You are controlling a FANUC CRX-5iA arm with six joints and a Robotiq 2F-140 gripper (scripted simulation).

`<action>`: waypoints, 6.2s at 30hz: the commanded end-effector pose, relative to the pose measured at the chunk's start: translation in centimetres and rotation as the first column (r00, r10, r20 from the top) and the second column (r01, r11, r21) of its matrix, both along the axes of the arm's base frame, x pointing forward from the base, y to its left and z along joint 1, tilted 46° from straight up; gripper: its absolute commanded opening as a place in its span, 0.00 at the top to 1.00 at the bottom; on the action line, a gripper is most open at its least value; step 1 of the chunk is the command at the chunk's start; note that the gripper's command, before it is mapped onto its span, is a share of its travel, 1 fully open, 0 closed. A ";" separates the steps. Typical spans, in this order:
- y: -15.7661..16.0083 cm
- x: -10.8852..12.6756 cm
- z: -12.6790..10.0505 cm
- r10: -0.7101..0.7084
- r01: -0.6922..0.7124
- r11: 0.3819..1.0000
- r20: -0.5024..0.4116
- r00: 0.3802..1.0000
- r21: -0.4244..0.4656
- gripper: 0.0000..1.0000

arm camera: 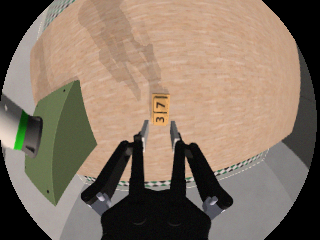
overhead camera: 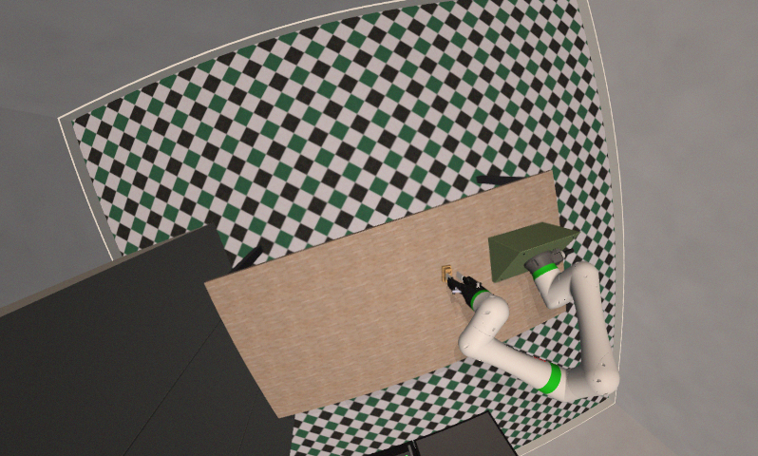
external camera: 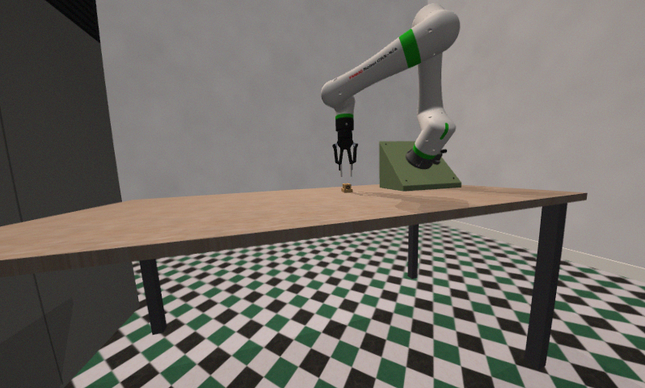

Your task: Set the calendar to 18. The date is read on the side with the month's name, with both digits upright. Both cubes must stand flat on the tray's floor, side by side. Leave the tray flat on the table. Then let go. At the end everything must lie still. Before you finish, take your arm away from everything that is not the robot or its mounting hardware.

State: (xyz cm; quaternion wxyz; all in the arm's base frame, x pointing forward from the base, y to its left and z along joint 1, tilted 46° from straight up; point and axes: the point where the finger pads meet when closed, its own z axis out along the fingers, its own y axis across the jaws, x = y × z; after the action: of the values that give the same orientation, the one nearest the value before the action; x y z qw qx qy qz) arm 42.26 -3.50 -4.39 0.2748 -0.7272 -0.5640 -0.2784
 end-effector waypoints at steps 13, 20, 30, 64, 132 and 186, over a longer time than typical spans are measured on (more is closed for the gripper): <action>1.3 0.2 -1.3 0.000 0.000 1.000 0.000 1.000 0.000 0.71; 1.7 0.3 -1.7 0.000 0.000 1.000 0.000 1.000 0.000 0.71; 1.9 0.3 -1.8 0.000 0.000 1.000 0.000 1.000 0.000 0.71; 1.9 0.3 -1.8 0.000 0.000 1.000 0.000 1.000 0.000 0.71; 4.0 0.6 -3.9 0.000 0.000 1.000 0.000 1.000 0.000 0.71; -1.6 -0.1 1.6 0.000 0.000 1.000 0.000 1.000 0.000 0.83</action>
State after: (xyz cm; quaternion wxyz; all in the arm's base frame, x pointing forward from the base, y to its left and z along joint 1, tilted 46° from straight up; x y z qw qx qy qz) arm 42.29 -3.67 -4.25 0.2744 -0.7275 -0.5639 -0.2783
